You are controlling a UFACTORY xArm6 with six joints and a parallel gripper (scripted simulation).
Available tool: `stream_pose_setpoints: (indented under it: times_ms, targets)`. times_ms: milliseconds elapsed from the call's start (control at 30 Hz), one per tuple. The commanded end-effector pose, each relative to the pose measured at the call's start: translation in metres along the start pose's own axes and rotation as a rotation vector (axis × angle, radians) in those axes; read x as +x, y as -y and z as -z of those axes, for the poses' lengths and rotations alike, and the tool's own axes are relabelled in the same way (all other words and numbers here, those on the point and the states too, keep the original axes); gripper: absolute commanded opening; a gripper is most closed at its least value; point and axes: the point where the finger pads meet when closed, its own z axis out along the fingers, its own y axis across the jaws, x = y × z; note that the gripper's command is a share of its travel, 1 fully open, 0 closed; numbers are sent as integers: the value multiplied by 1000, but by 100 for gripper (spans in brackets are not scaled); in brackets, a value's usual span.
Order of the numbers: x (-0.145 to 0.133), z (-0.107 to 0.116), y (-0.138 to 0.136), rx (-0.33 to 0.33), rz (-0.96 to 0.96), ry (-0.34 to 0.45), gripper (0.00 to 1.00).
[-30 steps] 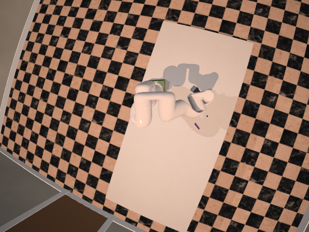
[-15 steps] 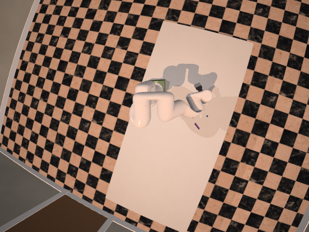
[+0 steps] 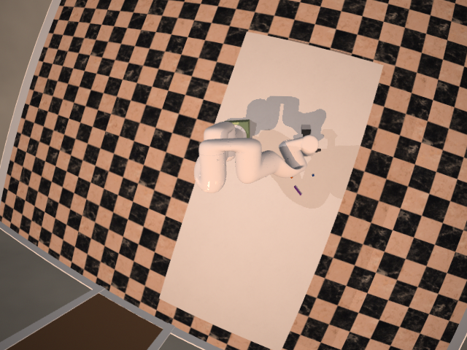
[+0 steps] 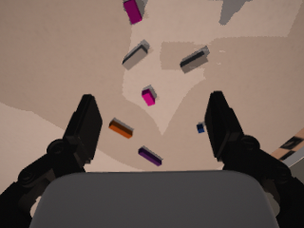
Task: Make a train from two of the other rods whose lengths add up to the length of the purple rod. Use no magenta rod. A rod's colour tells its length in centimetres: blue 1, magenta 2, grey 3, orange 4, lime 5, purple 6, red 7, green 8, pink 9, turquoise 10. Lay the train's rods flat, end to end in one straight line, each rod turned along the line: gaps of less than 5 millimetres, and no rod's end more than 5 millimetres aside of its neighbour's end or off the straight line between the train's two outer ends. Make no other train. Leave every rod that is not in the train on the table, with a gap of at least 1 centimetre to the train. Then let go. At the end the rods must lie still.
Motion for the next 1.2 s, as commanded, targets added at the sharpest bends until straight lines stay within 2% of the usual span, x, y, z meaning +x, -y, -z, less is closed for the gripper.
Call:
stream_pose_setpoints:
  times_ms: [0, 133, 200, 633, 933, 1167]
  targets:
    - [0, 0, 2, -10, -167, 14, 100]
    - [1, -1, 4, -11, -229, 14, 100]
    - [1, -2, 6, -11, -337, 13, 100]
    - [2, -5, 14, -13, -716, 10, 100]
    - [3, -6, 18, -14, -859, 9, 100]
    - [3, -6, 18, -14, -881, 9, 100]
